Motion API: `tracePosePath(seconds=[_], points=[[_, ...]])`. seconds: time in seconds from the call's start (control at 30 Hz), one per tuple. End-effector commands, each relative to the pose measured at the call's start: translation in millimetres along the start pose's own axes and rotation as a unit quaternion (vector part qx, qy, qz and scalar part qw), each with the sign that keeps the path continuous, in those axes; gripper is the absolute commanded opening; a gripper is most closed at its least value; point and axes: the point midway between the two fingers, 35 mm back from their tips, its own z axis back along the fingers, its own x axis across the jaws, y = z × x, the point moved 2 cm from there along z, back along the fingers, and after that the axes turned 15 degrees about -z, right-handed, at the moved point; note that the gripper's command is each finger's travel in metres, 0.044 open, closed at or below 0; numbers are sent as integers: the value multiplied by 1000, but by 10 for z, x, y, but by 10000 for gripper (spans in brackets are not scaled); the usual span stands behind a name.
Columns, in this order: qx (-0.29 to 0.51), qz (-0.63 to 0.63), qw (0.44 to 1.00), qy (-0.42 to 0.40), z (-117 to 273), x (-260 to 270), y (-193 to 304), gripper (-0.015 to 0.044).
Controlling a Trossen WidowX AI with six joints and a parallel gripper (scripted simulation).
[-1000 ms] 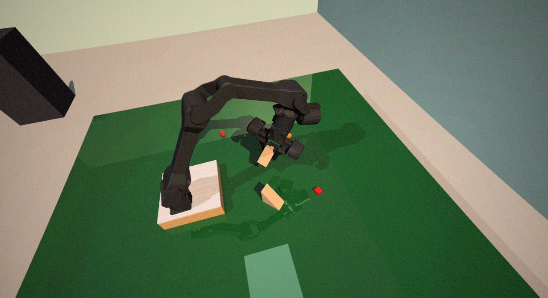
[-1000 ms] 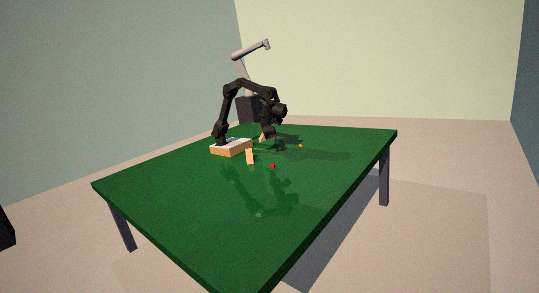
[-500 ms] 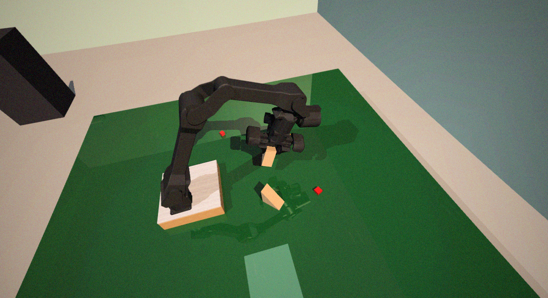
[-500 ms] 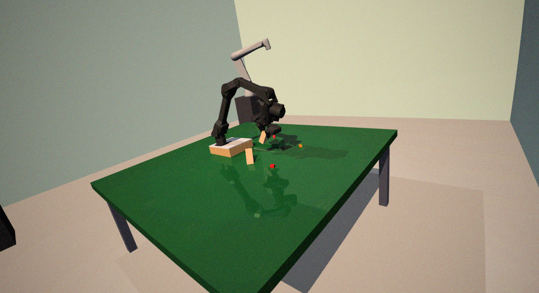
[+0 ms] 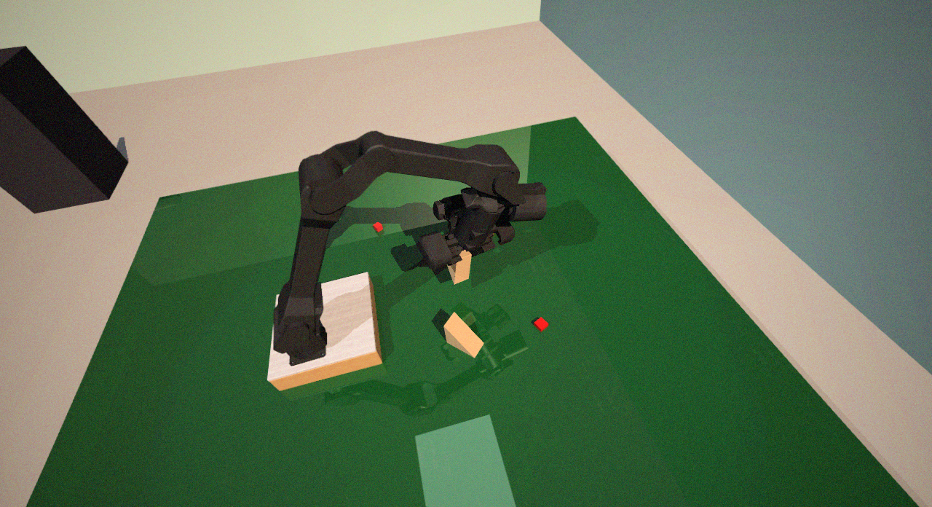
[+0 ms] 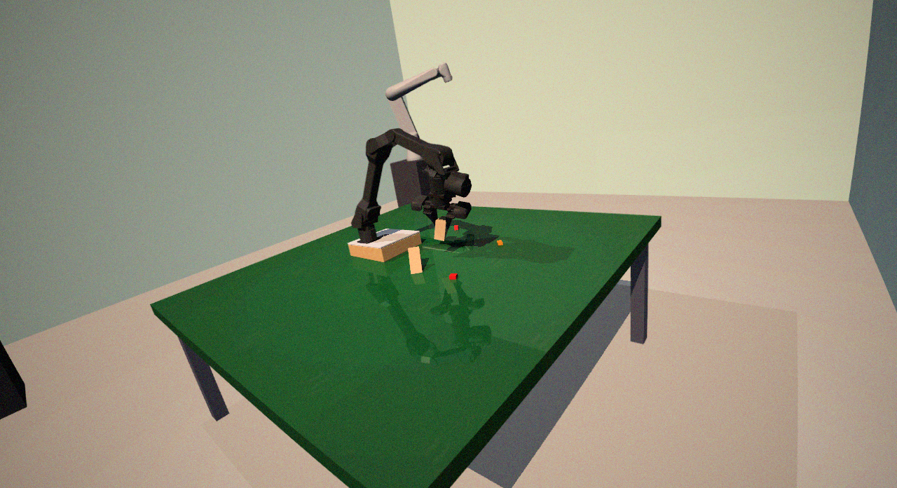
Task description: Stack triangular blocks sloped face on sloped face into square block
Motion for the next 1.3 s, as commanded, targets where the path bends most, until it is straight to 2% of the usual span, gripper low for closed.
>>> tracePosePath(seconds=[0.0,0.33,0.63,1.27], points=[[-10,75,997,11,32,12,-7,0],[-23,231,972,26,35,22,9,0],[-22,233,972,28,54,17,34,0],[0,231,970,70,561,-23,773,0]])
